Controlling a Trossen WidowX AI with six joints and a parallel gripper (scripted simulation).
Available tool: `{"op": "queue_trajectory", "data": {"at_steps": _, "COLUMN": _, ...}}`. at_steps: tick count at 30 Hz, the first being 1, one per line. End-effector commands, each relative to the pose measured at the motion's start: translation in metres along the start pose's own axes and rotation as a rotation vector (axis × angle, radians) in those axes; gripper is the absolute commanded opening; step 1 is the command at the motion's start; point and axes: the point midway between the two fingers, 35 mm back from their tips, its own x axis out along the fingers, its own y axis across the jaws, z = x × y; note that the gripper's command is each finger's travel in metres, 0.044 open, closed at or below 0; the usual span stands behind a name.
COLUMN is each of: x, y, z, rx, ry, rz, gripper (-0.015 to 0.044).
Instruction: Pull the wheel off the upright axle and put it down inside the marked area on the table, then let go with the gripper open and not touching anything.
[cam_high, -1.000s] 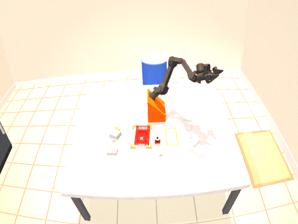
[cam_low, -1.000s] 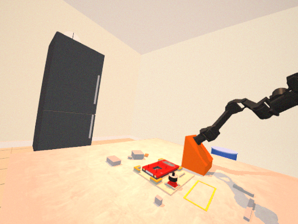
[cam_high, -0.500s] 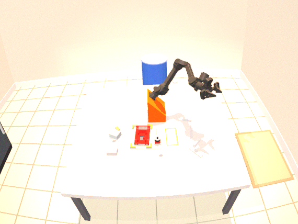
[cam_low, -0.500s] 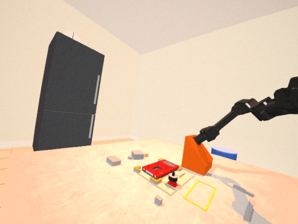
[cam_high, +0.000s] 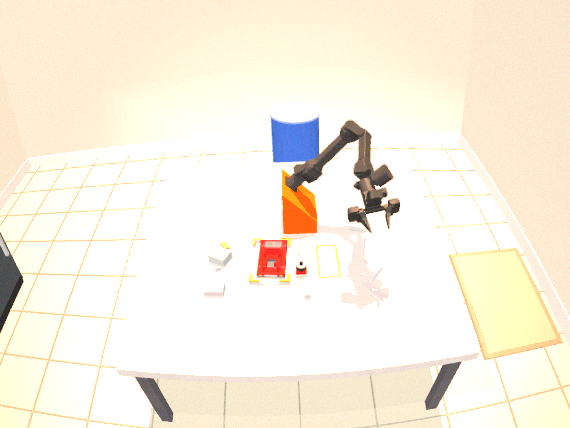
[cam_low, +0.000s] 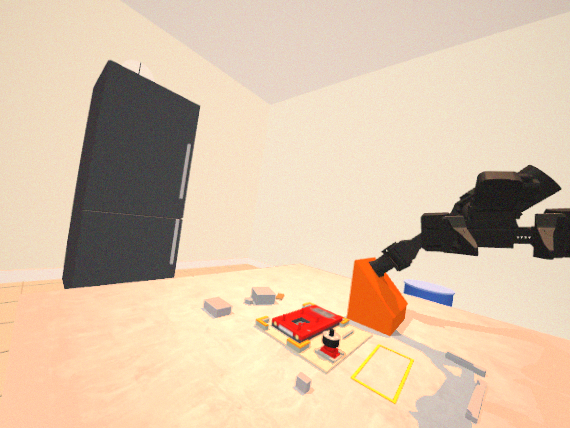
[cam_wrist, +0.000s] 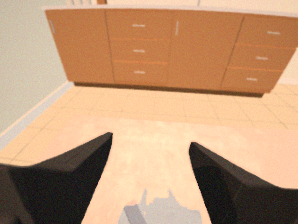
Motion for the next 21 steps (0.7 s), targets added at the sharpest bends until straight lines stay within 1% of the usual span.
{"op": "queue_trajectory", "data": {"at_steps": 1, "x": 0.015, "y": -0.047, "z": -0.017, "rx": 0.067, "ry": 0.116, "rz": -0.13, "gripper": 0.03}}
{"op": "queue_trajectory", "data": {"at_steps": 5, "x": 0.022, "y": -0.107, "z": -0.046, "rx": 0.219, "ry": 0.285, "rz": -0.304, "gripper": 0.03}}
{"op": "queue_trajectory", "data": {"at_steps": 10, "x": 0.013, "y": -0.173, "z": -0.082, "rx": 0.46, "ry": 0.475, "rz": -0.526, "gripper": 0.03}}
{"op": "queue_trajectory", "data": {"at_steps": 16, "x": -0.023, "y": -0.239, "z": -0.127, "rx": 0.879, "ry": 0.687, "rz": -0.831, "gripper": 0.03}}
{"op": "queue_trajectory", "data": {"at_steps": 21, "x": -0.057, "y": -0.267, "z": -0.153, "rx": 1.275, "ry": 0.807, "rz": -1.06, "gripper": 0.03}}
